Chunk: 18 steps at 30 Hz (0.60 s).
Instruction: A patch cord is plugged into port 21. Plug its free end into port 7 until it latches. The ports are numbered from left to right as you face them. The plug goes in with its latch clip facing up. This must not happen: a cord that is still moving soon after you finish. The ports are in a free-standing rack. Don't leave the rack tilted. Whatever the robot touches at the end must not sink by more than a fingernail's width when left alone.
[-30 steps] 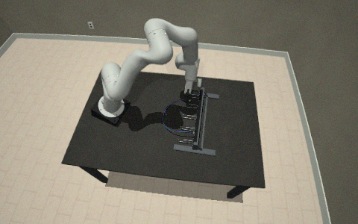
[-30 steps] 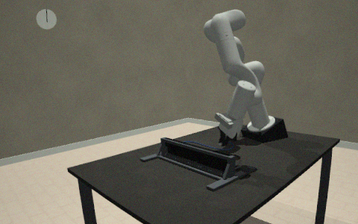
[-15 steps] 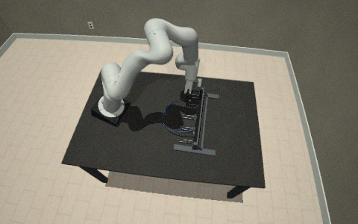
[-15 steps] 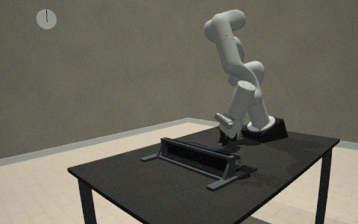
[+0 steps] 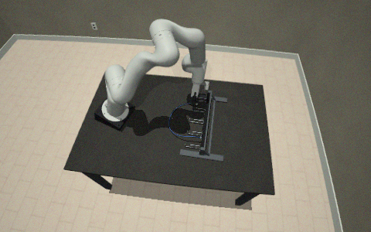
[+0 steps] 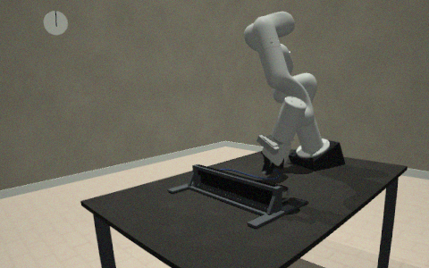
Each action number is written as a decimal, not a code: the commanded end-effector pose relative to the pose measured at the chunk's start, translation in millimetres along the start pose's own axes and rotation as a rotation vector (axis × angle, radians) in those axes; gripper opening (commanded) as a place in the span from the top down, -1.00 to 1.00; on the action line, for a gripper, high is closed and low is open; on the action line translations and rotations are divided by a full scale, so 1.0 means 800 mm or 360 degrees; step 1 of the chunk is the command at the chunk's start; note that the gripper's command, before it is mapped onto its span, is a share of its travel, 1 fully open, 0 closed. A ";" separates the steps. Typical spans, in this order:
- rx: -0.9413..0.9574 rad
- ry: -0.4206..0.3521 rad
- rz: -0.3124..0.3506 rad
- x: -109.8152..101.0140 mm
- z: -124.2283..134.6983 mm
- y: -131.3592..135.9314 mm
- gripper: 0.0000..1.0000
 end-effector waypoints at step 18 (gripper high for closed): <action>0.0001 0.0001 -0.0001 0.003 -0.005 -0.003 1.00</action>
Point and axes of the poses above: the point where the finger pads meet when closed, its own x axis out along the fingers, its own y axis across the jaws, z = x × y, the point moved 6 cm from there along -x, back along the fingers, and after that the axes turned 8 degrees about x, right-handed, at the moved point
